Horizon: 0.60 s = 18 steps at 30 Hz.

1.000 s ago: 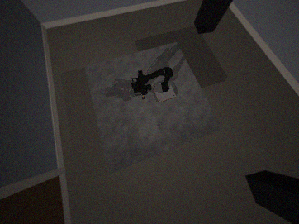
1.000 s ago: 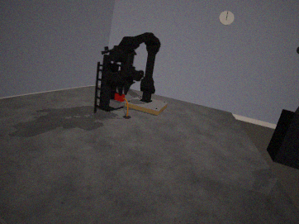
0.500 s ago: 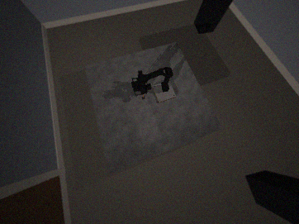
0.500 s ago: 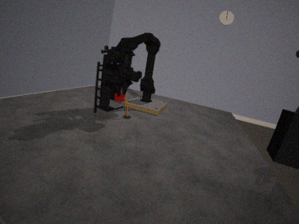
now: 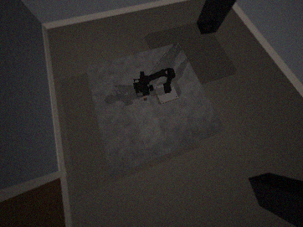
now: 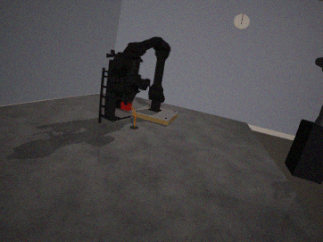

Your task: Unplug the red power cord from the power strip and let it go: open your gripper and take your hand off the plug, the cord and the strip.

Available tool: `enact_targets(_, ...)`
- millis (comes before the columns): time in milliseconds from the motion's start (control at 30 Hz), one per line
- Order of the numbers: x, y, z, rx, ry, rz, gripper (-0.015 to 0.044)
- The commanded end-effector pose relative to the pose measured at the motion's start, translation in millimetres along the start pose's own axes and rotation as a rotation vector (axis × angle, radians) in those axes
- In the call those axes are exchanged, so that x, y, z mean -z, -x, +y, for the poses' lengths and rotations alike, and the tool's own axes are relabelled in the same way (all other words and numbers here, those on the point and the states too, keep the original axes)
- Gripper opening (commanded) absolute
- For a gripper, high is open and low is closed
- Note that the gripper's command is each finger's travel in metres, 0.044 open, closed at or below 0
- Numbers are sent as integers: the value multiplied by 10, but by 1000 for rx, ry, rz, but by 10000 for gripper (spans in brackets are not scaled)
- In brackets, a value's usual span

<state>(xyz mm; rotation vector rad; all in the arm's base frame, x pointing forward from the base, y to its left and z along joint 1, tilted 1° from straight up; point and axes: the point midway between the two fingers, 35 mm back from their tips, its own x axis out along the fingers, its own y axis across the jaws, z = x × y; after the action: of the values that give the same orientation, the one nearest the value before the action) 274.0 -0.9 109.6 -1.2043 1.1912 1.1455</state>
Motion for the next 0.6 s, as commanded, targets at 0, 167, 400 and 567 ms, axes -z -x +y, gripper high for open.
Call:
enact_targets(0, -3, 3, -2, 1, 0, 0, 0)
enact_targets(167, -54, 3, -8, 0, 0, -1, 0)
enact_targets(400, -164, 4, -19, 0, 1, -2, 0)
enact_targets(567, -245, 4, -23, 0, 1, -3, 0)
